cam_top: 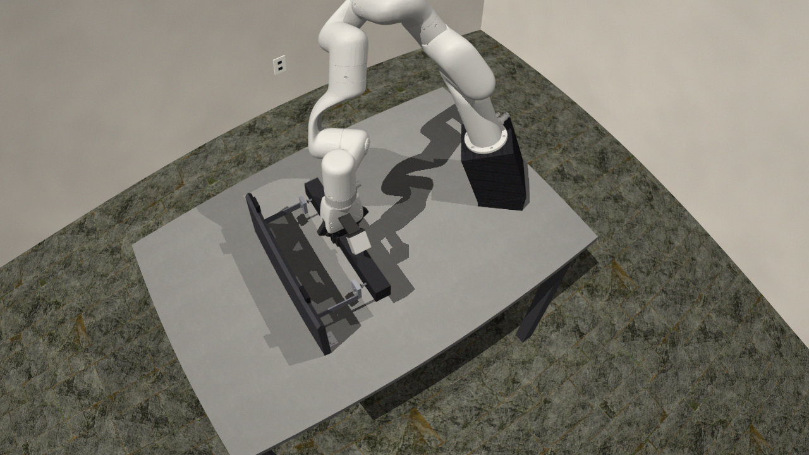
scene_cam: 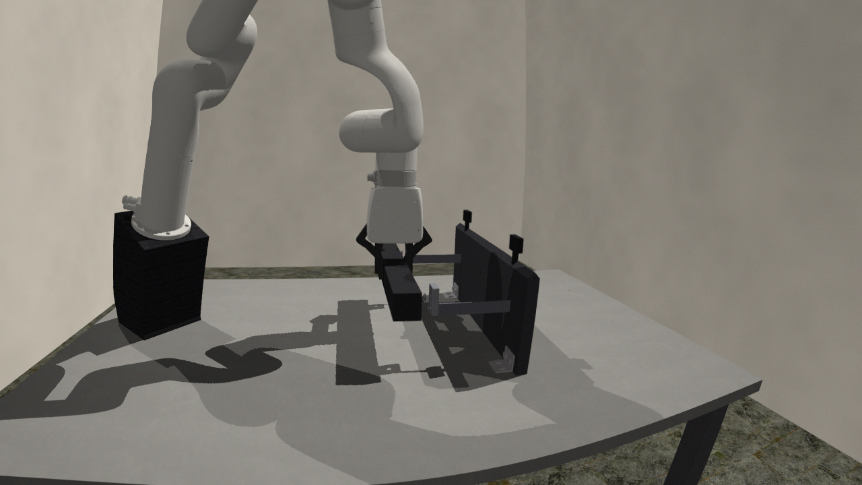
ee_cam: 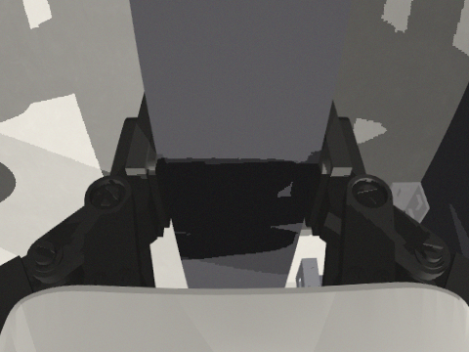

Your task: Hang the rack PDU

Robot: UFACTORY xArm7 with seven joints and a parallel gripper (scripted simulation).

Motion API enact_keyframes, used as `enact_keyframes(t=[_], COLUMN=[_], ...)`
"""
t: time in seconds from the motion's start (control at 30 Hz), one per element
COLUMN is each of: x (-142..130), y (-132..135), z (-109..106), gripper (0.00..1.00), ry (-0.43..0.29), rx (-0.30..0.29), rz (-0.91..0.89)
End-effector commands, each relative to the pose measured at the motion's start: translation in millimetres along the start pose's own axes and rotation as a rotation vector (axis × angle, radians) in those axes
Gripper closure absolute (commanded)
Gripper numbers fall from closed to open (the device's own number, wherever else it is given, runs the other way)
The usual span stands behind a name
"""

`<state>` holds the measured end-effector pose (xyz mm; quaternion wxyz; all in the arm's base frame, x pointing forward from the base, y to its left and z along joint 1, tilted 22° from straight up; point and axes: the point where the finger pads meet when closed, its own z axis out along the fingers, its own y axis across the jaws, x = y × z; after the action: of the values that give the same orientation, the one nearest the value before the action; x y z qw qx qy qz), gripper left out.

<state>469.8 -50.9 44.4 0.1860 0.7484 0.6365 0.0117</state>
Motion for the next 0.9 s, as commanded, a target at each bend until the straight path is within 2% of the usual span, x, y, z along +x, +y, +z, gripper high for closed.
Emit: enact_keyframes(t=[0.0,0.87], x=[0.5,0.5], y=[1.8,17.1], z=[-1.1,-1.2], gripper=[1.0,1.0], ry=[0.001,0.001], rx=[-0.004,-0.004], rz=[0.0,0.0])
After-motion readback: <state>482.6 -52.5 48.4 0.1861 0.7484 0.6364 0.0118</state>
